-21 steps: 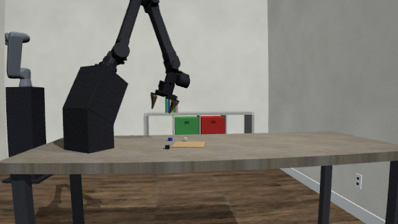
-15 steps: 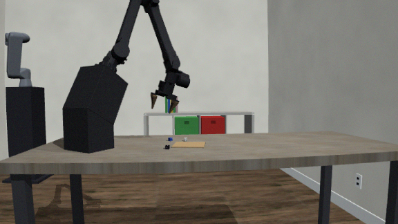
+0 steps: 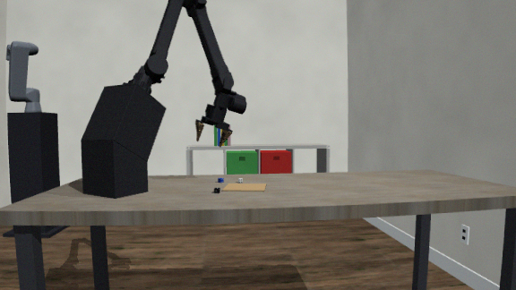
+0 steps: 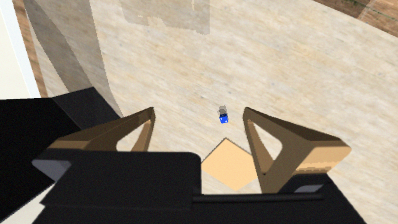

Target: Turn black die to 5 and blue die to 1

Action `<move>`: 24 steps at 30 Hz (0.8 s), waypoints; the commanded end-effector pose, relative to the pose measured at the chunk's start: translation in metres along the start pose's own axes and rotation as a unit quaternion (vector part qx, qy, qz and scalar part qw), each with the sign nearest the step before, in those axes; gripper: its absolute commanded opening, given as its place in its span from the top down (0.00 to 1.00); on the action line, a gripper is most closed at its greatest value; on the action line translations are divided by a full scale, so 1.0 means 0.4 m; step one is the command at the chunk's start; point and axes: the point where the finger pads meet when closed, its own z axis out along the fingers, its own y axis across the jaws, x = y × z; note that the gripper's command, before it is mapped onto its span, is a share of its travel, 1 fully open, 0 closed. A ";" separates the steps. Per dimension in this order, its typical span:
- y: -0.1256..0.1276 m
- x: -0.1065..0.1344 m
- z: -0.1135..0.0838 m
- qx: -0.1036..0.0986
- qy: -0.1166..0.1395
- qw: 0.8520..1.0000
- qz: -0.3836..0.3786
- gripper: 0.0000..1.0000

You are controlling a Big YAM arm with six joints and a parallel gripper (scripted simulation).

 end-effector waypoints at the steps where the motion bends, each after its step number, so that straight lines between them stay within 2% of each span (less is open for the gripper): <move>1: -0.019 0.045 -0.006 0.014 0.001 1.000 0.013 0.00; 4: -0.016 0.131 -0.009 0.027 0.007 0.998 0.051 0.00; 7: -0.012 0.261 -0.020 0.054 0.014 0.993 0.107 0.00; 8: -0.035 0.263 -0.028 0.061 0.015 0.993 0.103 0.00; 11: 0.018 0.411 -0.036 0.085 0.023 0.981 0.172 0.00; 13: 0.018 0.411 -0.036 0.085 0.023 0.981 0.172 0.00; 14: 0.012 0.466 -0.051 0.103 0.028 0.976 0.190 0.00; 18: 0.110 0.614 -0.060 0.133 0.035 0.953 0.268 0.00; 21: 0.145 0.686 -0.072 0.154 0.041 0.941 0.300 0.00; 24: 0.166 0.708 -0.073 0.160 0.042 0.935 0.313 0.00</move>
